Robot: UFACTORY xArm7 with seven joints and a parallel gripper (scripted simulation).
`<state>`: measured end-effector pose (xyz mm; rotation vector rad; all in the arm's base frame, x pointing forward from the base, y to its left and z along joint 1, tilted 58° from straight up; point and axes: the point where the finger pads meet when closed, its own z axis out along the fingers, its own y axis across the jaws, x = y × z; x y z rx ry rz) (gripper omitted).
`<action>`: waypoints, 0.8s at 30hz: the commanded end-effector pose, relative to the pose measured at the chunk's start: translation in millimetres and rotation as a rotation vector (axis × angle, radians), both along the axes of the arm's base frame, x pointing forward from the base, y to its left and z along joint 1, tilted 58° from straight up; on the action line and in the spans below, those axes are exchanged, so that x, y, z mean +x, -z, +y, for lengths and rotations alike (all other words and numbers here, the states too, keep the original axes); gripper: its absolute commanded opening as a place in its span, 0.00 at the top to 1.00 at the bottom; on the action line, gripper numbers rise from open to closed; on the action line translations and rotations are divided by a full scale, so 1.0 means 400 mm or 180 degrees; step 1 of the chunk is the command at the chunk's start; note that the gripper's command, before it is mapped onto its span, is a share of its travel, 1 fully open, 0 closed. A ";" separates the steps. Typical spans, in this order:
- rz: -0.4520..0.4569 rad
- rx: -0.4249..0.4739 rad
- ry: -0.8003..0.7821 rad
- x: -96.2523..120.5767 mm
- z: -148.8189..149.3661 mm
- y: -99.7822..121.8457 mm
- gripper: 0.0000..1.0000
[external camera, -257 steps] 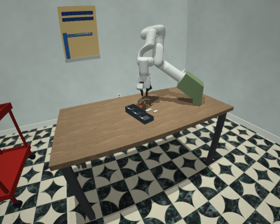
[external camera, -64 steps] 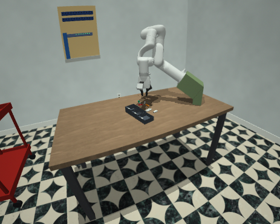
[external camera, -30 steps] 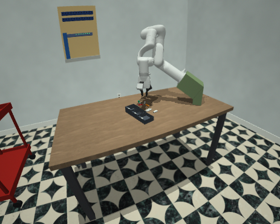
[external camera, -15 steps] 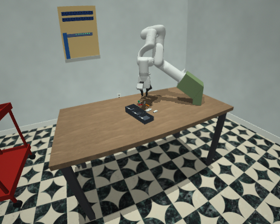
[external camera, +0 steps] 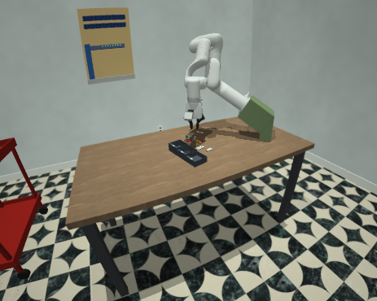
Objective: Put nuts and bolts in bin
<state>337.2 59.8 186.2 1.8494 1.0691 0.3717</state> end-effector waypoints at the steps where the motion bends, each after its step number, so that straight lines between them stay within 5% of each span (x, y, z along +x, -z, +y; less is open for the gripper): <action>1: -0.0286 0.0323 0.0252 -0.038 -0.115 -0.013 0.71; 2: -0.0094 0.0104 0.0074 -0.003 -0.017 -0.004 0.71; 3: -0.0179 0.0206 0.0163 -0.005 -0.009 0.000 0.71; 17: -0.0619 0.0724 0.0618 -0.009 -0.016 0.002 0.71; 24: -0.1037 0.1200 0.1040 -0.015 -0.032 0.005 0.71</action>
